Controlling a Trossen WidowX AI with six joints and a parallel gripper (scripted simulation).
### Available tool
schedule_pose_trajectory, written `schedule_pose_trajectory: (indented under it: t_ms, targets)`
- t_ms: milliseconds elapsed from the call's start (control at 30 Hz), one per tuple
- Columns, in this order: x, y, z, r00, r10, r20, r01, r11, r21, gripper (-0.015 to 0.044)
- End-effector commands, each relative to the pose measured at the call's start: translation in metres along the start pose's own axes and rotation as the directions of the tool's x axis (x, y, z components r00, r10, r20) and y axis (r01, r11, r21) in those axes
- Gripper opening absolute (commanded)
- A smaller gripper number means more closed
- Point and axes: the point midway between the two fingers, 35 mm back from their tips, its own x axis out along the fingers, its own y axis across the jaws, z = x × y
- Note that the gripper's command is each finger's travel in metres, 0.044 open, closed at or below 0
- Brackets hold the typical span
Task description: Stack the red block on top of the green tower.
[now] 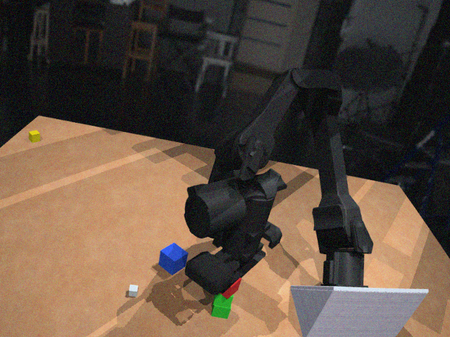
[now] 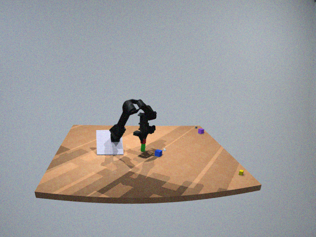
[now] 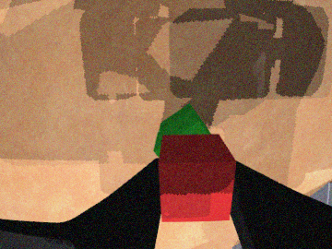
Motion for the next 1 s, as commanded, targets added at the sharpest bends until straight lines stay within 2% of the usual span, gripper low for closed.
schedule_pose_trajectory:
  t_ms: [0, 400, 967]
  targets:
    - [0.0003, -0.0003, -0.0002, 1.000, -0.001, -0.001, 0.001, 1.000, 0.000, 0.0131]
    - [0.0003, -0.0003, -0.0002, 1.000, -0.001, -0.001, 0.001, 1.000, 0.000, 0.0440]
    - [0.0003, -0.0003, -0.0002, 1.000, -0.001, -0.001, 0.001, 1.000, 0.000, 0.0440]
